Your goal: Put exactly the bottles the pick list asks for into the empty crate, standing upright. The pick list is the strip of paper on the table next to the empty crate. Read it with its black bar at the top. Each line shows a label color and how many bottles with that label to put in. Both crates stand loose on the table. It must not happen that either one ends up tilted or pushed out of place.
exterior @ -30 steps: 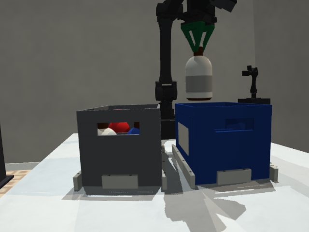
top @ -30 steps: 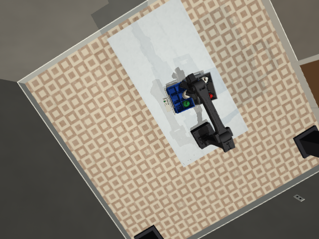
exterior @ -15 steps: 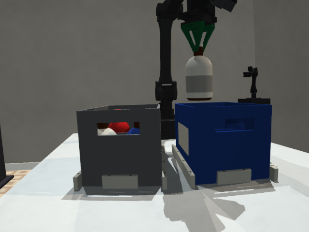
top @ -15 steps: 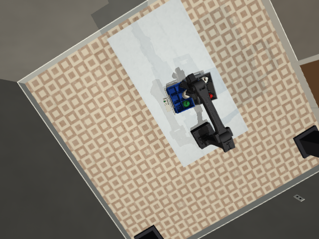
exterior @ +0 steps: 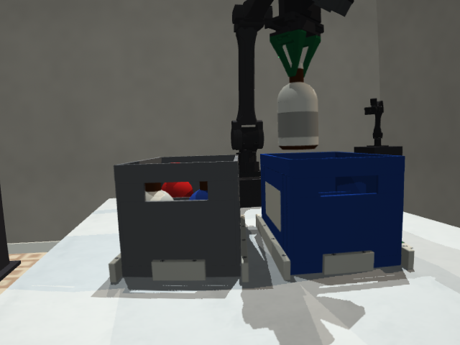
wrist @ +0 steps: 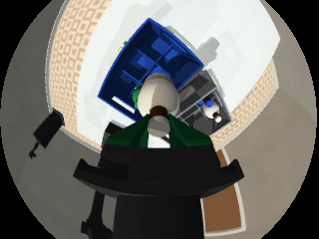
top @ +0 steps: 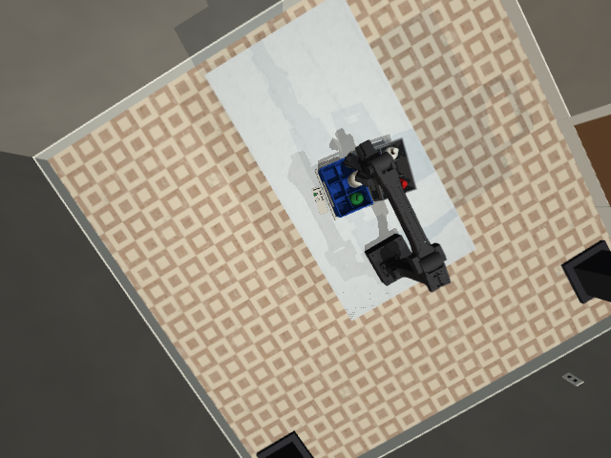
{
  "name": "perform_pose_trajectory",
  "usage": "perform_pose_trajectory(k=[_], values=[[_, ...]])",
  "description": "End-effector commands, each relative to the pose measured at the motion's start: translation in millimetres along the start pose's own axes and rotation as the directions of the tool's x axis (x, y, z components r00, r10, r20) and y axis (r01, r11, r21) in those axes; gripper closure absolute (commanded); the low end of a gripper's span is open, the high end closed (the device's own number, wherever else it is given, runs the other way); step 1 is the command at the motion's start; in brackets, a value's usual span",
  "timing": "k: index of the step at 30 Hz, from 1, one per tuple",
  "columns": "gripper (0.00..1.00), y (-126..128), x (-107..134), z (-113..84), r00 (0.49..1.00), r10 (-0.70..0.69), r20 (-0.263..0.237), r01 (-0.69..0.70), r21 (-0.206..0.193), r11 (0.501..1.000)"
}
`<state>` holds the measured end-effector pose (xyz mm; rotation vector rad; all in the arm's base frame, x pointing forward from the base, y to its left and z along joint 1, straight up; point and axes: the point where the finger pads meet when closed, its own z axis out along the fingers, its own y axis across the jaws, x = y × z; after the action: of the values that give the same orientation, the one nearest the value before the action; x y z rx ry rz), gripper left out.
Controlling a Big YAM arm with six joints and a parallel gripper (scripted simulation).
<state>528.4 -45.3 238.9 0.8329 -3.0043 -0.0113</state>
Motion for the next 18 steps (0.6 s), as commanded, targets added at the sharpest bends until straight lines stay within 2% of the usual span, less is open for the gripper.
perform_pose_trajectory(k=[1,2,4,5,9,11,12,14,17,18], values=[[1.00,-1.3,4.2,-24.8,0.999,0.001,0.054,-0.003,0.038,0.999],[1.00,-0.9,4.6,-23.7,0.999,0.001,0.054,-0.003,0.038,0.999],[1.00,-6.4,-2.7,-42.7,0.996,-0.001,0.093,-0.005,0.066,0.998],[1.00,-7.8,-4.9,-45.2,0.995,-0.002,0.103,-0.006,0.074,0.997],[1.00,-7.5,-5.1,-43.2,0.995,-0.002,0.103,-0.006,0.074,0.997],[1.00,1.3,6.5,-18.0,0.999,0.001,0.053,-0.003,0.037,0.999],[1.00,0.8,5.8,-20.4,0.998,0.001,0.057,-0.003,0.040,0.999],[1.00,-6.1,-3.3,-36.7,0.995,-0.002,0.100,-0.006,0.072,0.997],[1.00,-5.8,-4.0,-34.0,0.995,-0.002,0.101,-0.005,0.072,0.997],[1.00,-1.7,1.3,-21.1,0.997,-0.001,0.077,-0.004,0.055,0.998]])
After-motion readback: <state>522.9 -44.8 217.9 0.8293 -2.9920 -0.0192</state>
